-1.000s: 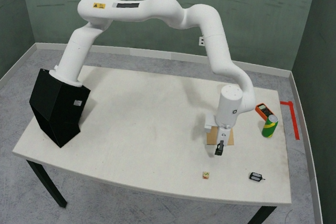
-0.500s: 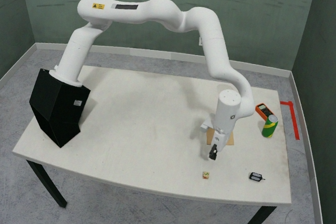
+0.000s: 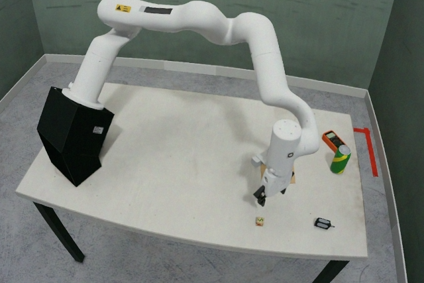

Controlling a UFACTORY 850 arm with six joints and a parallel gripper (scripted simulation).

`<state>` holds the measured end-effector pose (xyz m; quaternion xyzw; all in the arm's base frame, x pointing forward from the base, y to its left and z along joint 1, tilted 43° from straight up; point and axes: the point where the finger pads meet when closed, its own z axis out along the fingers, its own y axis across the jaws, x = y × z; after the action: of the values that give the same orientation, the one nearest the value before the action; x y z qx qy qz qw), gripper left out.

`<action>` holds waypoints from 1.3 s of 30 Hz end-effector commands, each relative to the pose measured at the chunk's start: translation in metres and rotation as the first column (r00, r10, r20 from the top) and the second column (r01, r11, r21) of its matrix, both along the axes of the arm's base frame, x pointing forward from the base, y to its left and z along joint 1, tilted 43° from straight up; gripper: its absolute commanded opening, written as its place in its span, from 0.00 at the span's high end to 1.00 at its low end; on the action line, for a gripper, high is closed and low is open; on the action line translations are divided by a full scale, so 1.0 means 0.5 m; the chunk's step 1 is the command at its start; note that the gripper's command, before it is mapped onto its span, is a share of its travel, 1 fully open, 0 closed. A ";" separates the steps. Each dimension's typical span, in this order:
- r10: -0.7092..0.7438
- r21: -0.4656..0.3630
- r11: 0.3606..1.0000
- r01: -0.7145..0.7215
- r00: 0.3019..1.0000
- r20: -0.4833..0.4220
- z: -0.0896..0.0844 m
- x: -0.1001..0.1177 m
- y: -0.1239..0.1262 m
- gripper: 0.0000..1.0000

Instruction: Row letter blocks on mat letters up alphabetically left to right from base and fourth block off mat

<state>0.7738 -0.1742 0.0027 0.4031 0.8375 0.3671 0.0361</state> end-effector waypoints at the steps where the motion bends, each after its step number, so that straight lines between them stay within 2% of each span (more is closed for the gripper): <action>1: -0.093 0.044 0.994 0.097 0.992 -0.091 -0.012 -0.003 -0.016 0.00; 12: -0.286 0.110 0.939 0.327 0.915 -0.283 -0.044 -0.015 -0.045 0.00; 14: -0.286 0.110 0.939 0.327 0.915 -0.283 -0.044 -0.015 -0.045 0.00; 17: -0.350 0.122 0.901 0.416 0.865 -0.359 -0.056 -0.020 -0.056 0.00; 23: -0.418 0.126 0.845 0.519 0.790 -0.449 -0.071 -0.027 -0.070 0.00; 28: -0.439 0.125 0.822 0.555 0.759 -0.481 -0.076 -0.029 -0.074 0.00; 35: -0.441 0.125 0.820 0.559 0.755 -0.484 -0.077 -0.029 -0.075 0.00; 36: -0.441 0.125 0.820 0.559 0.755 -0.484 -0.077 -0.029 -0.075 0.36; 39: -0.441 0.125 0.820 0.559 0.755 -0.484 -0.077 -0.029 -0.075 0.36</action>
<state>0.7586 -0.2104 -0.0370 0.6859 0.6280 0.3514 -0.1082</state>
